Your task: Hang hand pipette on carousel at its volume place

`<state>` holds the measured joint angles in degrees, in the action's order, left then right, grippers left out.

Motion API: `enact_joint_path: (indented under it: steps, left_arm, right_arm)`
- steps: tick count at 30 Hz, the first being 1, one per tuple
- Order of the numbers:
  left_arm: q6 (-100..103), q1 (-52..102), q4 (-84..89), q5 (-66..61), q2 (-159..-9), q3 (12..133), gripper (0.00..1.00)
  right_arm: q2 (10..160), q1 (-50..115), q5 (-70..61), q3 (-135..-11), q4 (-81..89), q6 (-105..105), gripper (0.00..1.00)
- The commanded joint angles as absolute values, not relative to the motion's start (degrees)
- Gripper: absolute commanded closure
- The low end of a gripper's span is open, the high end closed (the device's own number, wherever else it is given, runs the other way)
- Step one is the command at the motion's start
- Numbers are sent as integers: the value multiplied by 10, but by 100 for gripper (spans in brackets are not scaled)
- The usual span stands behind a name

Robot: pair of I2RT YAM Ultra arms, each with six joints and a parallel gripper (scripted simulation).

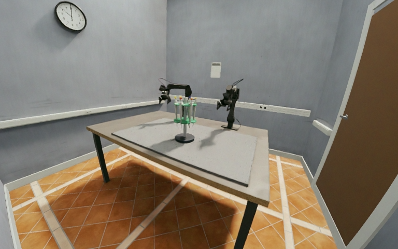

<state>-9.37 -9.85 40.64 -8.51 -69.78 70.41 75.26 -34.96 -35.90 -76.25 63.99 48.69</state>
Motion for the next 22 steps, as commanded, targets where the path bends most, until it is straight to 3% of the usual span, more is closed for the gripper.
enact_joint_path:
  steps: [1,22]
  left_arm:
    - [-183,-151,481,-183,-695,719,0]
    - [-476,-453,618,-368,-747,761,0]
  right_arm:
    - [755,-357,-371,-769,632,491,0]
    - [755,-357,-371,-769,632,491,0]
